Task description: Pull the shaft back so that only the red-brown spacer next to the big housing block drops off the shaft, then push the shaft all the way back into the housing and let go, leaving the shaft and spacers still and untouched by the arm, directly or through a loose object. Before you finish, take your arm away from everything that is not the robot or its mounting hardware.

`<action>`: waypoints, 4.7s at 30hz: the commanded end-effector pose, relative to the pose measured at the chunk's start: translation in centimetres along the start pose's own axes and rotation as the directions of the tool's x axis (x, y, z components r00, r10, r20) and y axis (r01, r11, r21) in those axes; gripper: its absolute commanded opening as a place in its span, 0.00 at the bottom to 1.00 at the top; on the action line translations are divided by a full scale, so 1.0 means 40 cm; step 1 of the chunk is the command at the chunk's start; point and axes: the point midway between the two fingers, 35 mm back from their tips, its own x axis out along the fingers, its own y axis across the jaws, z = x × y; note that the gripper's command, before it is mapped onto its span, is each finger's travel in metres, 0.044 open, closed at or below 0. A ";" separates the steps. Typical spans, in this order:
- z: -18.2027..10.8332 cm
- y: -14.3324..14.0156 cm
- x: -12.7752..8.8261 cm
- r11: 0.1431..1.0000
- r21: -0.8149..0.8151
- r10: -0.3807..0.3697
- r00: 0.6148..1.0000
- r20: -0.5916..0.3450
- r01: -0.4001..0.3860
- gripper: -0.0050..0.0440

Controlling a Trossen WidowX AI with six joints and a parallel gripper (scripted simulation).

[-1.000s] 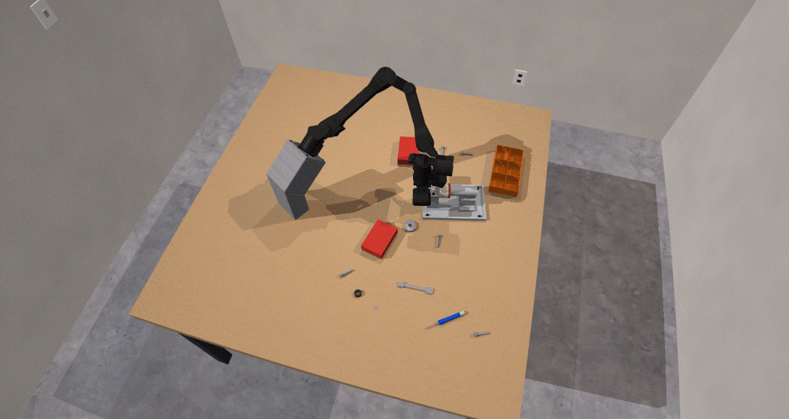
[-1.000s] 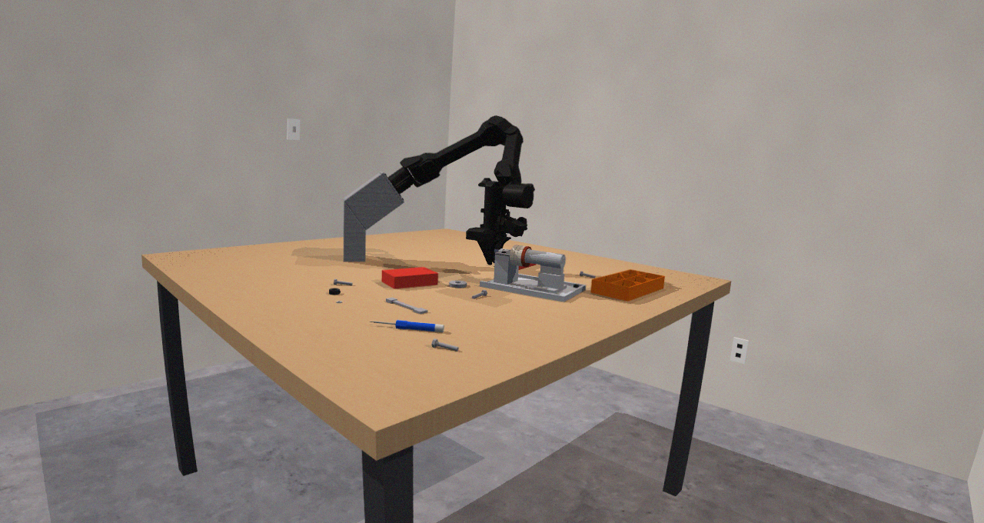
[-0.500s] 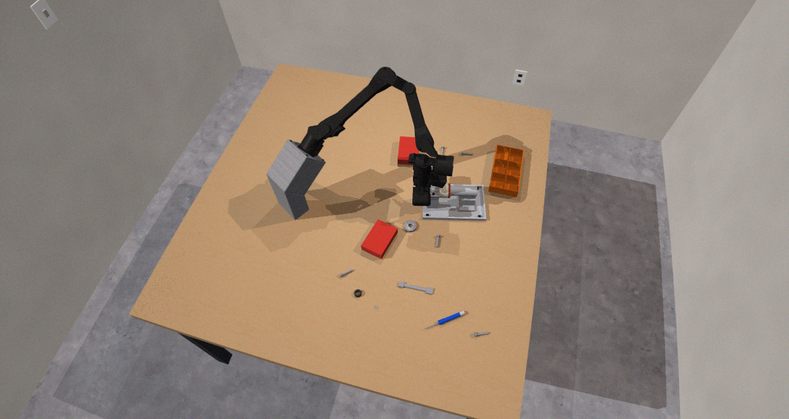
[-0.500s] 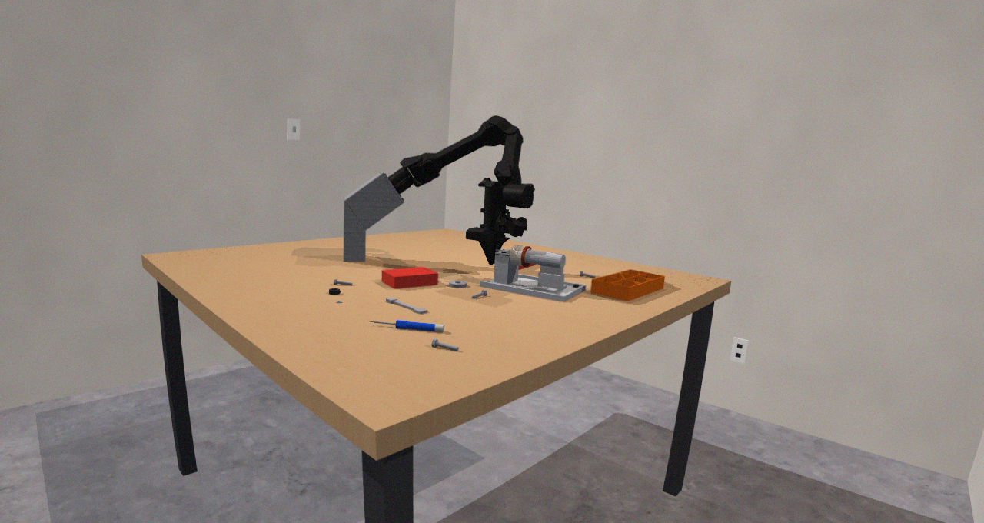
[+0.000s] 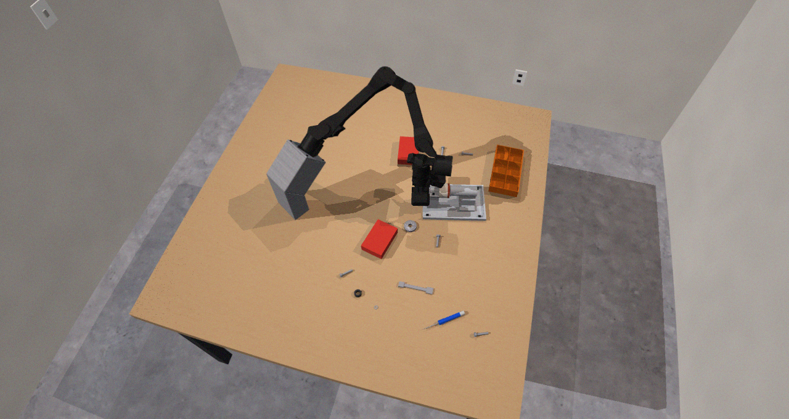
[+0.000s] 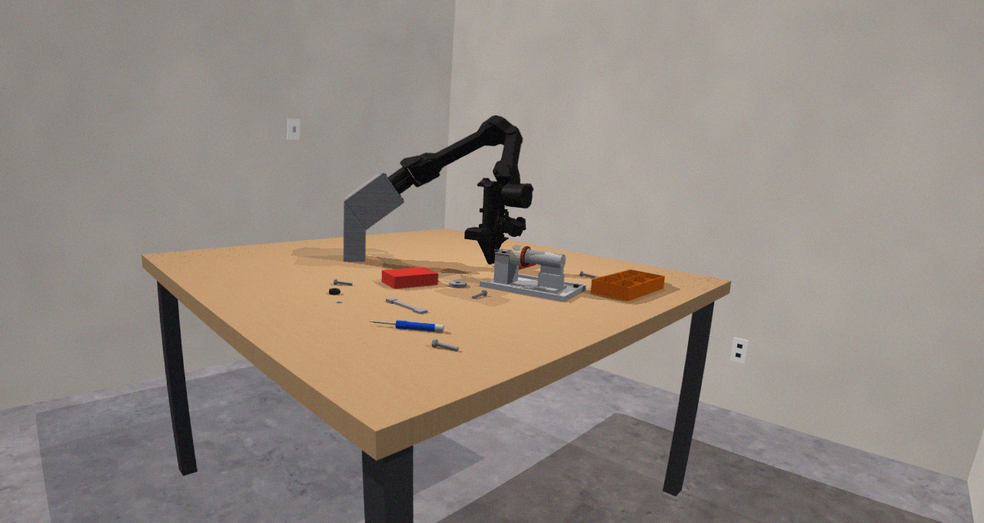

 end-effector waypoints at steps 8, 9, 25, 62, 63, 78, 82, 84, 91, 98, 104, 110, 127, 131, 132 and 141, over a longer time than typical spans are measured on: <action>-0.024 0.001 0.000 1.000 0.000 -0.001 1.000 -0.004 0.001 0.10; -0.026 0.001 0.000 1.000 0.000 -0.001 1.000 -0.004 0.001 0.10; -0.030 0.001 0.000 1.000 0.000 -0.001 1.000 -0.004 0.001 0.10; -0.039 0.001 0.000 1.000 0.000 -0.001 1.000 -0.004 0.001 0.10; -0.039 0.001 0.000 1.000 0.000 -0.001 1.000 -0.004 0.001 0.10; -0.043 0.001 0.000 1.000 0.000 -0.001 1.000 -0.004 0.001 0.10; -0.044 0.001 0.000 1.000 0.000 -0.001 1.000 -0.004 0.001 0.10; -0.045 0.001 0.000 1.000 0.000 -0.001 1.000 -0.004 0.001 0.10; -0.047 0.001 0.000 1.000 0.000 -0.001 1.000 -0.004 0.001 0.10; -0.048 0.001 0.000 1.000 0.000 -0.001 1.000 -0.004 0.001 0.10; -0.050 0.001 0.000 1.000 0.000 -0.001 1.000 -0.004 0.001 0.10; -0.052 0.001 0.000 1.000 0.000 -0.001 1.000 -0.004 0.001 0.10; -0.056 0.001 0.000 1.000 0.000 -0.001 1.000 -0.004 0.001 0.10; -0.057 0.001 0.000 1.000 0.000 -0.001 1.000 -0.004 0.001 0.10; -0.057 0.001 0.000 1.000 0.000 -0.001 1.000 -0.004 0.001 0.10; -0.060 0.001 0.000 1.000 0.000 -0.001 1.000 -0.004 0.001 0.10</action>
